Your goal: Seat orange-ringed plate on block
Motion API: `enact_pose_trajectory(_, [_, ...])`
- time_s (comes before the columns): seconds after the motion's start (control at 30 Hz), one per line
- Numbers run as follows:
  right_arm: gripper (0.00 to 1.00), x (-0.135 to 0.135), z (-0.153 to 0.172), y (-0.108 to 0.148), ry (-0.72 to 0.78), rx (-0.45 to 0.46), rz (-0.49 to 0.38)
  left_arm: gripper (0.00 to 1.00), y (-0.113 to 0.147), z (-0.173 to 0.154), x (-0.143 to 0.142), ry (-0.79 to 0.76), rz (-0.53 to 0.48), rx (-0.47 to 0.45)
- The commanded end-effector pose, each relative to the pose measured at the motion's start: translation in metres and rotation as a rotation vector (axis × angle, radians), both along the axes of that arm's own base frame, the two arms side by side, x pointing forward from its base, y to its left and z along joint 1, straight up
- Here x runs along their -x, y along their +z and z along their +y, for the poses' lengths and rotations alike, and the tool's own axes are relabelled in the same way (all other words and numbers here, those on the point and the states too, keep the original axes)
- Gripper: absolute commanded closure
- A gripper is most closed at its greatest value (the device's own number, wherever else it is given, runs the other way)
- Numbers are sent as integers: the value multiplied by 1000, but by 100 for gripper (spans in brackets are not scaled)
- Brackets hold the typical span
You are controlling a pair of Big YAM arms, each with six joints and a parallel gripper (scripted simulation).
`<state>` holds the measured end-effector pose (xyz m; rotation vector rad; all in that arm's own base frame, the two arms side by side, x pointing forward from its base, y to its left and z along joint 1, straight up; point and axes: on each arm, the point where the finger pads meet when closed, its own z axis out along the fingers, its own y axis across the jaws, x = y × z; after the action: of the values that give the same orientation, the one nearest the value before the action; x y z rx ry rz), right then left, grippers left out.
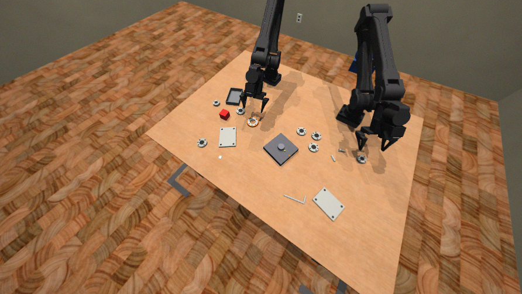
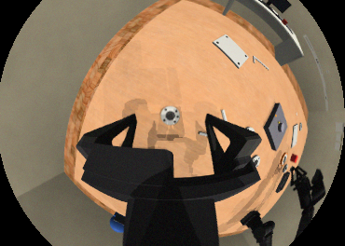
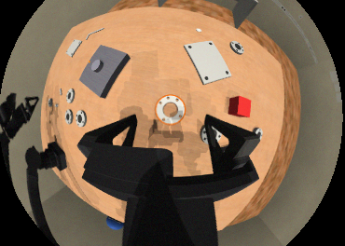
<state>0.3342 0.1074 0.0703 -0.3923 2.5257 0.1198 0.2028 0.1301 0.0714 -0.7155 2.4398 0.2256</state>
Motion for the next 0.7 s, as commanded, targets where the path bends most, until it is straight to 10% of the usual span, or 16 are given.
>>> enact_pose_trajectory(0.0, [0,-16,6,16,5,-13,-41,0,22,12,-11,17,-43,-31])
enact_pose_trajectory(0.3, [11,-23,10,9,67,50,41,0,33,-14,-22,-166,-76,-46])
enact_pose_trajectory(0.67, [11,-27,11,-25,142,159,302,0,95,-130,-43,-755,-403,49])
